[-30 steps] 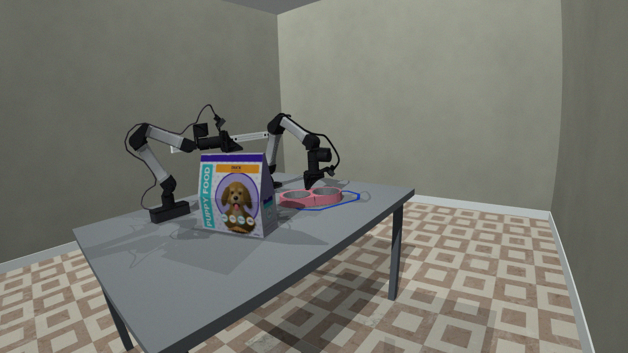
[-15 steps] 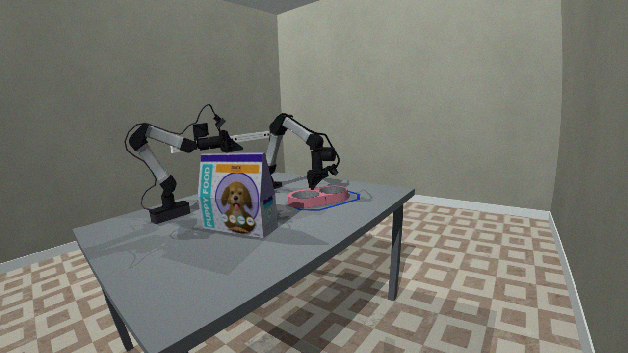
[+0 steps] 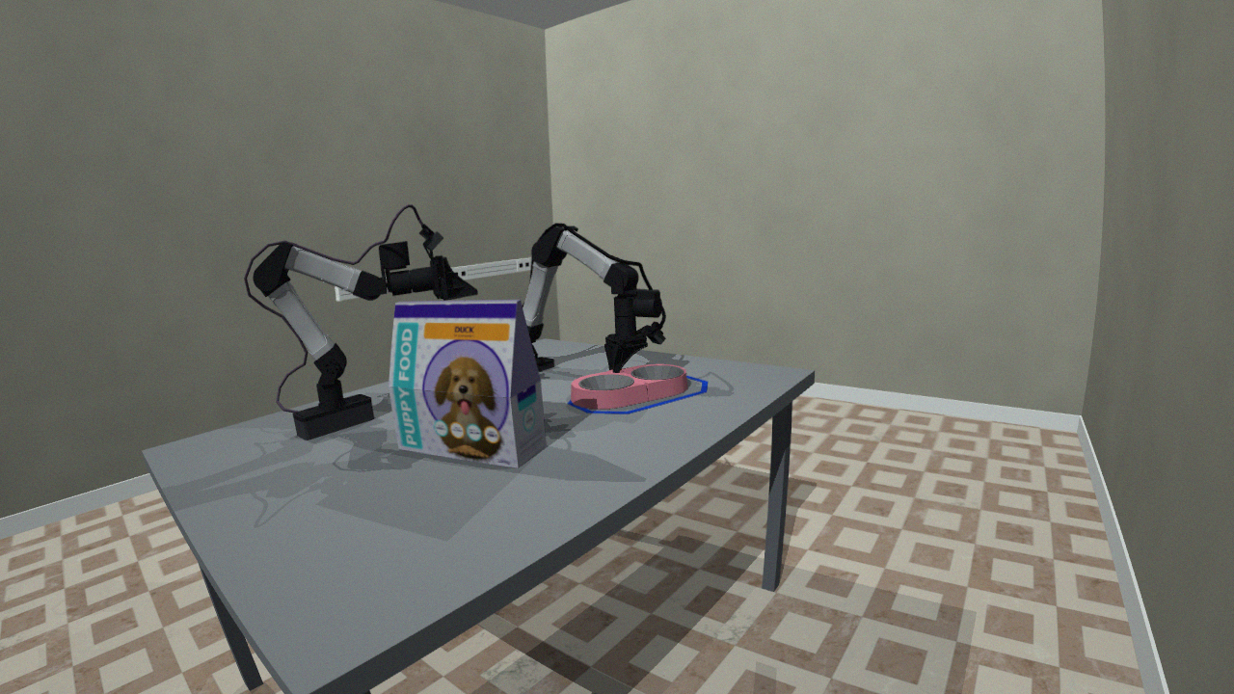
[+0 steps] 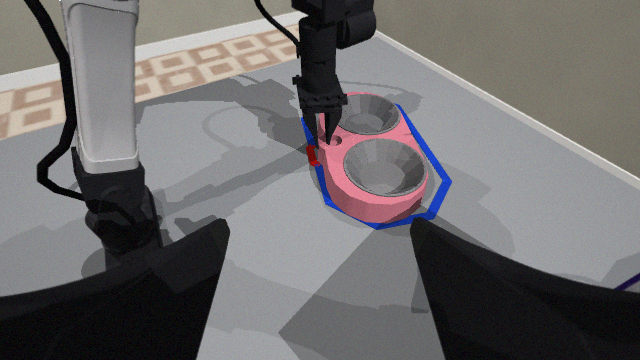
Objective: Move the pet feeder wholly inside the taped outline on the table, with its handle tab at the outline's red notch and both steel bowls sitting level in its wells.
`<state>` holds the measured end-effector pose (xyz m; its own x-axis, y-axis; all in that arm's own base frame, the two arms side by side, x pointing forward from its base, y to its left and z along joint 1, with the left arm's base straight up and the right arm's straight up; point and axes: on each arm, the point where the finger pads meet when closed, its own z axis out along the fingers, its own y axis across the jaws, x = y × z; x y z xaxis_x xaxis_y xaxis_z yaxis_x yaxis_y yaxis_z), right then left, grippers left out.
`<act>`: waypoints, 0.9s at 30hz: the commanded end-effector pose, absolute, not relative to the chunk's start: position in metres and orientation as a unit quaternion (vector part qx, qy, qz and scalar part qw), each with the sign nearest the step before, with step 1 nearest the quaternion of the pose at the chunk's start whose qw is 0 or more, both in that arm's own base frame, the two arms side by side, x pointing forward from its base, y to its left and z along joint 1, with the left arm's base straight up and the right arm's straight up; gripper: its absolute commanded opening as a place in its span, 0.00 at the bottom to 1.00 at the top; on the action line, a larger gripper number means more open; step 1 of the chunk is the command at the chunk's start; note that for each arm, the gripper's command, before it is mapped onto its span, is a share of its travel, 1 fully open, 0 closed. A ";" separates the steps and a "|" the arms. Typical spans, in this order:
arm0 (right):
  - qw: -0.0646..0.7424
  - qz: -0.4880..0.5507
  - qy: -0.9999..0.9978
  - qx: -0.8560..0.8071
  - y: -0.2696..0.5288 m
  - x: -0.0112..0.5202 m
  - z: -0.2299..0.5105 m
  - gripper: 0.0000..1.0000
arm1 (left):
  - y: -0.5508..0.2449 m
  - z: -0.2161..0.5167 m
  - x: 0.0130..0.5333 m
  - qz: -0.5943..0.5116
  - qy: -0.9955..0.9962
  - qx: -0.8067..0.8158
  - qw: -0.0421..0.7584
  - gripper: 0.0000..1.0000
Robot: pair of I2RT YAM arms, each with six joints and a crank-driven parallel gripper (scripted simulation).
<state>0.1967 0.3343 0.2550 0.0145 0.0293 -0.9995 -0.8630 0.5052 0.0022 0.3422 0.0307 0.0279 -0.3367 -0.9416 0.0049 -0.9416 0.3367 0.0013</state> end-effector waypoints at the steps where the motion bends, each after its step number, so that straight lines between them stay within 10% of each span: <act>1: 0.628 0.360 0.600 -0.342 0.334 0.196 0.260 1.00 | 0.046 0.026 0.361 -0.004 -0.775 0.631 -0.008 0.12; 13: 0.628 0.360 0.600 -0.342 0.334 0.196 0.260 1.00 | 0.051 0.026 0.370 0.001 -0.777 0.629 -0.019 0.12; 15: 0.628 0.360 0.600 -0.342 0.334 0.196 0.260 1.00 | 0.051 0.026 0.370 0.001 -0.777 0.629 -0.019 0.36; 27: 0.628 0.360 0.600 -0.342 0.334 0.196 0.260 1.00 | 0.051 0.075 0.365 0.015 -0.776 0.629 -0.045 0.37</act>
